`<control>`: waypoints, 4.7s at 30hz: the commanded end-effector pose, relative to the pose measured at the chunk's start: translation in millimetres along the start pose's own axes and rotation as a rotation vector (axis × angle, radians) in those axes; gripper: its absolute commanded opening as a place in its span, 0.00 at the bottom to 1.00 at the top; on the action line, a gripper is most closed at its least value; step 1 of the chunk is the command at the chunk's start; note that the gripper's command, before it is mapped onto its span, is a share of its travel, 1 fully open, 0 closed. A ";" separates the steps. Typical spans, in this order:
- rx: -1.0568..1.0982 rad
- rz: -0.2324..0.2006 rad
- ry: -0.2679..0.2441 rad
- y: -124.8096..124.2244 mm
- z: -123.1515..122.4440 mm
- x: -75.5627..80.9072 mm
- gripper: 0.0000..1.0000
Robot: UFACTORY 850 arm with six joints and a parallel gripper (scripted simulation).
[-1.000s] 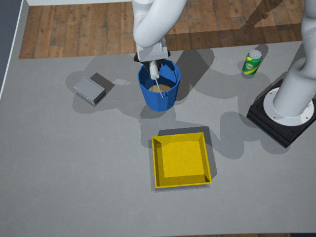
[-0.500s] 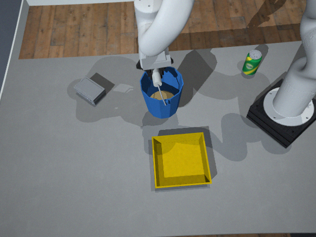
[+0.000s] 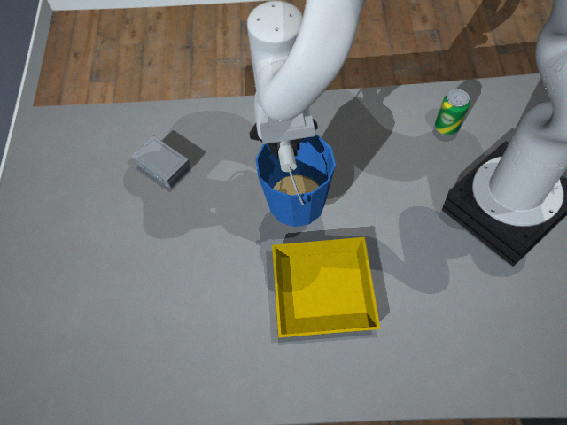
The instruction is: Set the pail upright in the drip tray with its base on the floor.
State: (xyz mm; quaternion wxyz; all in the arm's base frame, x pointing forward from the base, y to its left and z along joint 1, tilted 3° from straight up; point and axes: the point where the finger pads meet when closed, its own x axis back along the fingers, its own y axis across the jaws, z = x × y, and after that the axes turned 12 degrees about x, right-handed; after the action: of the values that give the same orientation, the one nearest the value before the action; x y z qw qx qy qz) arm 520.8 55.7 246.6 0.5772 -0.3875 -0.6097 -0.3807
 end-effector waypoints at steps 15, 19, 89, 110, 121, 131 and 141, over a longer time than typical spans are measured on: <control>0.000 -0.002 -0.001 4.9 54.4 0.9 0.00; 0.000 -0.002 -0.001 5.9 67.5 0.8 0.00; 0.000 -0.002 0.000 16.0 199.7 0.8 0.00; 0.000 -0.002 0.000 16.4 204.1 0.8 0.00; 0.000 -0.002 0.000 16.4 204.1 0.8 0.00; 0.000 -0.002 0.000 16.4 204.1 0.8 0.00; 0.000 -0.002 0.000 16.4 204.1 0.8 0.00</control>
State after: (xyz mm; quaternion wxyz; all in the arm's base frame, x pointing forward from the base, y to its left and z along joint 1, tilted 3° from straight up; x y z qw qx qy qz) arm 451.6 248.2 237.9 0.5770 -0.3877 -0.6099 -0.3806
